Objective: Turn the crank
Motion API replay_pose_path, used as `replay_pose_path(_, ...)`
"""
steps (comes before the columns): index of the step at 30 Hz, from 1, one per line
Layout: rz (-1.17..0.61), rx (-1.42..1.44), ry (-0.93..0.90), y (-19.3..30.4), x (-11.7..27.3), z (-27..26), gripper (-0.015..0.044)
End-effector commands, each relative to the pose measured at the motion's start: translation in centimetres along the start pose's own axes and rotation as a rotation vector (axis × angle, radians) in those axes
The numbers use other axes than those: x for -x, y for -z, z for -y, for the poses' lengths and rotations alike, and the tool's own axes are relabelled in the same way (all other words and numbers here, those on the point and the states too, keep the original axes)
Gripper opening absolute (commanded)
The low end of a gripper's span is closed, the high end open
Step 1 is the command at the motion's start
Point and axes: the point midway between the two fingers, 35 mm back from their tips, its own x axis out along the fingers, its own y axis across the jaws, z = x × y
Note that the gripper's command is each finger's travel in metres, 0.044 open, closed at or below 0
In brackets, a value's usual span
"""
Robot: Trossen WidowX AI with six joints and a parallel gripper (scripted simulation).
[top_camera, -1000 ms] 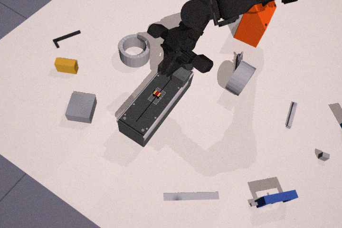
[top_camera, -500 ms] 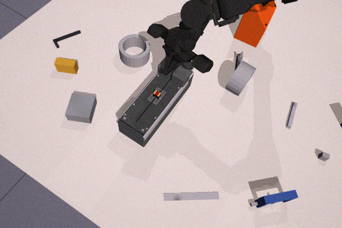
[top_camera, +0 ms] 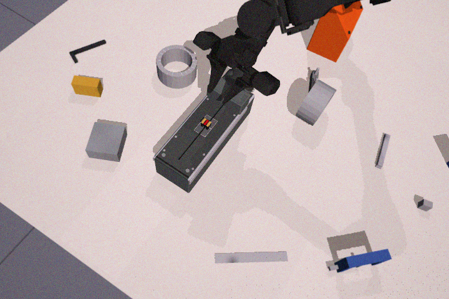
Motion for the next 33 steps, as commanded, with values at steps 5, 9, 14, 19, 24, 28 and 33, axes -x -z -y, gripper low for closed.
replay_pose_path(5, 0.0, 0.0, 0.001, 0.0, 0.0, 0.01, 0.0394)
replay_pose_path(9, 0.0, 0.0, 0.001, 0.0, 0.0, 0.01, 0.0414)
replay_pose_path(14, 0.0, 0.0, 0.001, 0.0, 0.0, 0.01, 0.0282)
replay_pose_path(19, 0.0, 0.0, 0.001, 0.0, 0.0, 0.01, 0.0151)
replay_pose_path(24, 0.0, 0.0, 0.001, 0.0, 0.0, 0.01, 0.002)
replay_pose_path(28, 0.0, 0.0, 0.001, 0.0, 0.0, 0.01, 0.0)
replay_pose_path(33, 0.0, 0.0, 0.001, 0.0, 0.0, 0.01, 0.0)
